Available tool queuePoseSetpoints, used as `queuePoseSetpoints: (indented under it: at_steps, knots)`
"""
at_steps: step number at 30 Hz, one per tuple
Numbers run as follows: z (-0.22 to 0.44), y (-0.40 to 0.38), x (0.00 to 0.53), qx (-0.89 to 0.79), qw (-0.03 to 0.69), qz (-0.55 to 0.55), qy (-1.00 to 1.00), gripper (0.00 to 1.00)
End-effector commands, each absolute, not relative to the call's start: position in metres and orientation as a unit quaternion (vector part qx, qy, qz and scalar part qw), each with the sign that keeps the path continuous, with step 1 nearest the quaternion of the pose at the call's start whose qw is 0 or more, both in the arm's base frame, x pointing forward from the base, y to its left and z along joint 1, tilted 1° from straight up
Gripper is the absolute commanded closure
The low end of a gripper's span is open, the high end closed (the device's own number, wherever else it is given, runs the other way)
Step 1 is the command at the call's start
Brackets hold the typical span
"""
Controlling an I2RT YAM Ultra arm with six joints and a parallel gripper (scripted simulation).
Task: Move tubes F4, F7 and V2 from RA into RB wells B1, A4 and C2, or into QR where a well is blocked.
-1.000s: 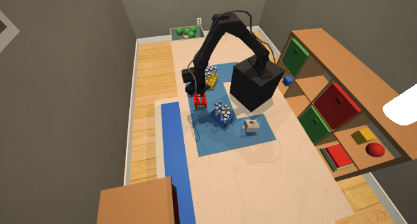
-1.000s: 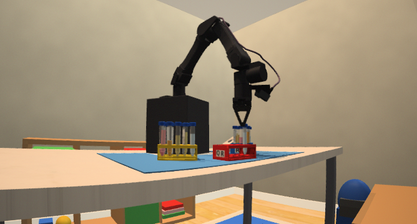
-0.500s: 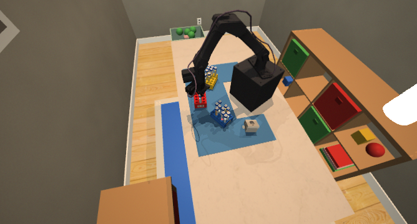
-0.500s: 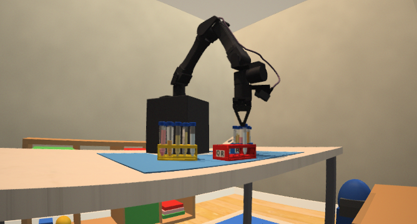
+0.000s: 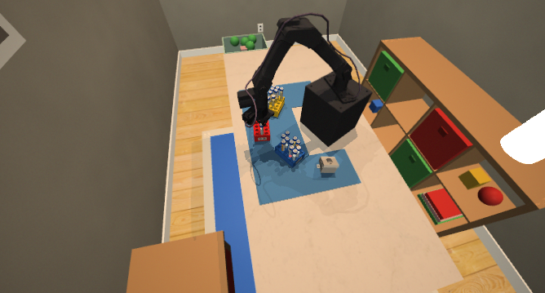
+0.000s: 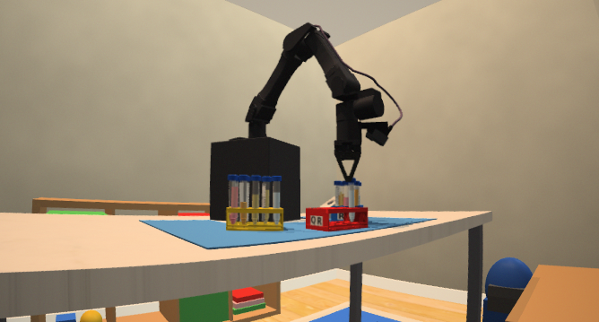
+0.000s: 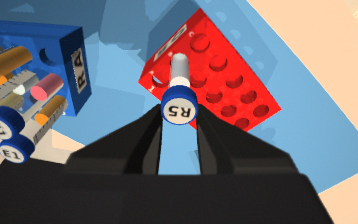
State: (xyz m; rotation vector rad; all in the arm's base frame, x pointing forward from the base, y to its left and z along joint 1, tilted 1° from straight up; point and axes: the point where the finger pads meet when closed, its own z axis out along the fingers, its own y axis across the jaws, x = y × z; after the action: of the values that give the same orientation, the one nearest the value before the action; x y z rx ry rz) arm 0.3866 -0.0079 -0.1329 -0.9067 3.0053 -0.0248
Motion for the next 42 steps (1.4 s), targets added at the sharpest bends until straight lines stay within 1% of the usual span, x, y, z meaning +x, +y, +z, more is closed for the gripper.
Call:
queuePoseSetpoints:
  at_steps: [1,22,28,32,39,40,42]
  knots:
    - [-0.137,-0.017,0.394,-0.284,0.008,-0.017,0.959,0.7]
    - [-0.133,-0.011,0.39,-0.286,0.006,-0.012,0.958,0.7]
    - [-0.109,-0.013,0.394,-0.285,0.013,-0.014,0.958,0.7]
    - [-0.104,-0.011,0.38,-0.285,-0.001,-0.009,0.958,0.7]
    - [-0.091,-0.008,0.377,-0.286,-0.001,-0.009,0.958,0.7]
    - [-0.079,-0.007,0.394,-0.286,0.019,-0.016,0.958,0.7]
    - [-0.074,-0.005,0.395,-0.287,0.019,-0.015,0.957,0.7]
